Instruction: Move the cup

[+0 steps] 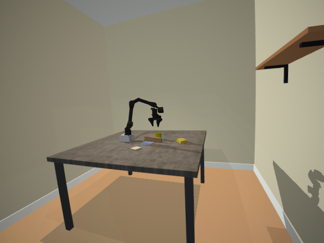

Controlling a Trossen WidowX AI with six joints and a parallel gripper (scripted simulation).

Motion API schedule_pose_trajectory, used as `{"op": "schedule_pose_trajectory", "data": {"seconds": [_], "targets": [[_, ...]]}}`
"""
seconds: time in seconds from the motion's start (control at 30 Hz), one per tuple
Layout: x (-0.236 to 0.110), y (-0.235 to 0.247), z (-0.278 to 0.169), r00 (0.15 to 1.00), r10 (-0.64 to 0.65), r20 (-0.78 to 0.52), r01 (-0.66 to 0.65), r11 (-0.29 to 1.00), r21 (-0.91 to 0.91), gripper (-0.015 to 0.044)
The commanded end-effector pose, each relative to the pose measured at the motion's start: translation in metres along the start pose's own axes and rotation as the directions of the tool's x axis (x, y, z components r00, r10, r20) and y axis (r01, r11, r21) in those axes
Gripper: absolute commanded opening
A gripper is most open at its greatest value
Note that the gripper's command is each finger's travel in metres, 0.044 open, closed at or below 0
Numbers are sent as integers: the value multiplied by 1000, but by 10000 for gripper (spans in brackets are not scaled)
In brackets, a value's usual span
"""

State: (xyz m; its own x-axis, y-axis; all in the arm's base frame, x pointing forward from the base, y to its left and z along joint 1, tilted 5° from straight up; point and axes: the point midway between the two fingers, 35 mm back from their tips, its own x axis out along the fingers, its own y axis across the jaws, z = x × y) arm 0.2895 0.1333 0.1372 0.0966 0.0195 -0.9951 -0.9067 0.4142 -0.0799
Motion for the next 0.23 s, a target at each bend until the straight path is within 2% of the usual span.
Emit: {"op": "schedule_pose_trajectory", "data": {"seconds": [0.0,0.2], "targets": [[-9,0,0,1000,-6,0,6,1000,3,440],[-4,0,0,1000,-1,1,1,1000,0,440]]}}
